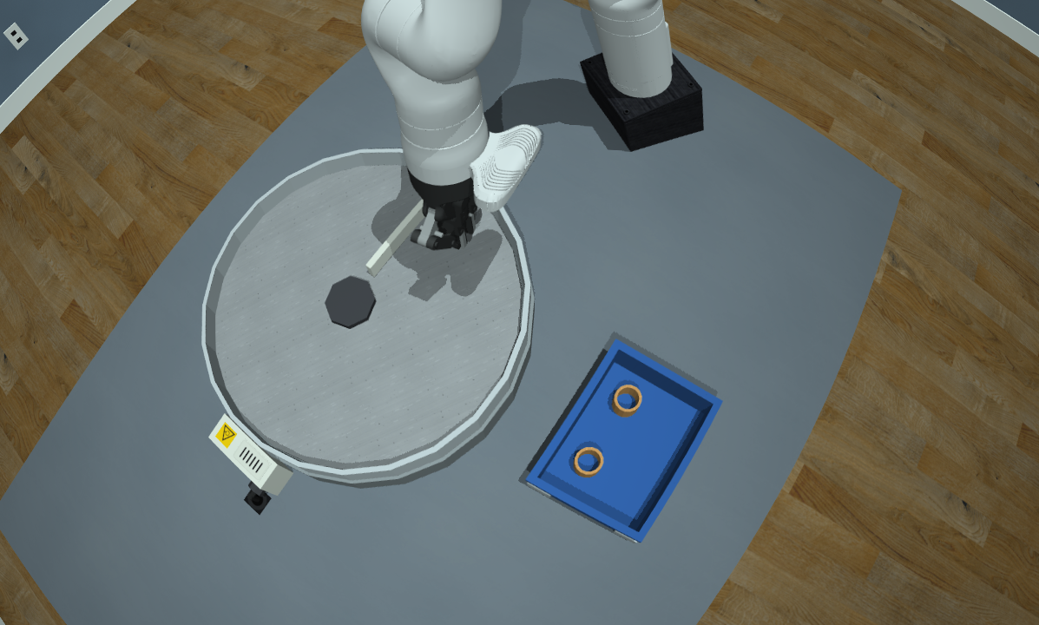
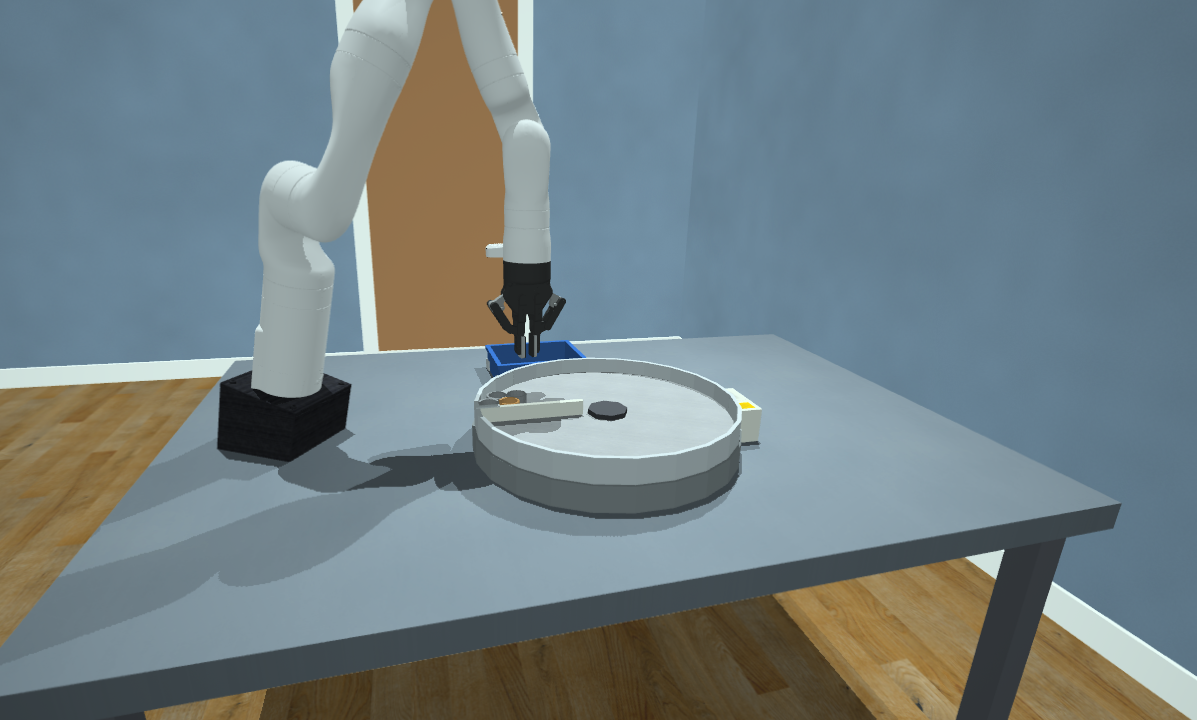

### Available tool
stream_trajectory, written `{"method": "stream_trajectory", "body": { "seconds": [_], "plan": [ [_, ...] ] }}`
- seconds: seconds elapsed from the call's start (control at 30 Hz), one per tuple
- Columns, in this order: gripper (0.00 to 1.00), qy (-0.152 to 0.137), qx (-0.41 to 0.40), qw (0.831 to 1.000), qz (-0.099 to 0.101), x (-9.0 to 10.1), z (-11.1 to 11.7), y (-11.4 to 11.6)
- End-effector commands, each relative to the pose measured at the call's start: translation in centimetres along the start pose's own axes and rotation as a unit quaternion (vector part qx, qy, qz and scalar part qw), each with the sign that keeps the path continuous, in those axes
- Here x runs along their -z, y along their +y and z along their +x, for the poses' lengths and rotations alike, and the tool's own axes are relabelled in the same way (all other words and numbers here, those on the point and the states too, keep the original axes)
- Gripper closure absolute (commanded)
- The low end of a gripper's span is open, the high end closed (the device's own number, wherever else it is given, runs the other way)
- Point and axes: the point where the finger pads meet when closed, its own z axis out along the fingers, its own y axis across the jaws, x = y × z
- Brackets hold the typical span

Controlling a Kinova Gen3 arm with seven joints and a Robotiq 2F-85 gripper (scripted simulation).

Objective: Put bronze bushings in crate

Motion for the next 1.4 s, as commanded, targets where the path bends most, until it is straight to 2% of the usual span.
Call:
{"method": "stream_trajectory", "body": {
  "seconds": [0.0,0.33,0.5,0.9,1.07,1.37],
  "plan": [
    [0.86,0.003,-0.024,1.000,0.001,0.2,-1.6,-0.9],
    [0.86,0.003,-0.024,1.000,0.001,0.2,-1.6,-0.9],
    [0.86,0.003,-0.089,0.996,0.001,0.0,-6.3,-4.2],
    [0.86,0.003,-0.089,0.996,0.001,0.0,-6.3,-4.2],
    [0.86,0.004,-0.089,0.996,0.001,-1.3,-6.2,-4.2],
    [0.86,0.004,-0.089,0.996,0.001,-1.3,-6.2,-4.2]
  ]
}}
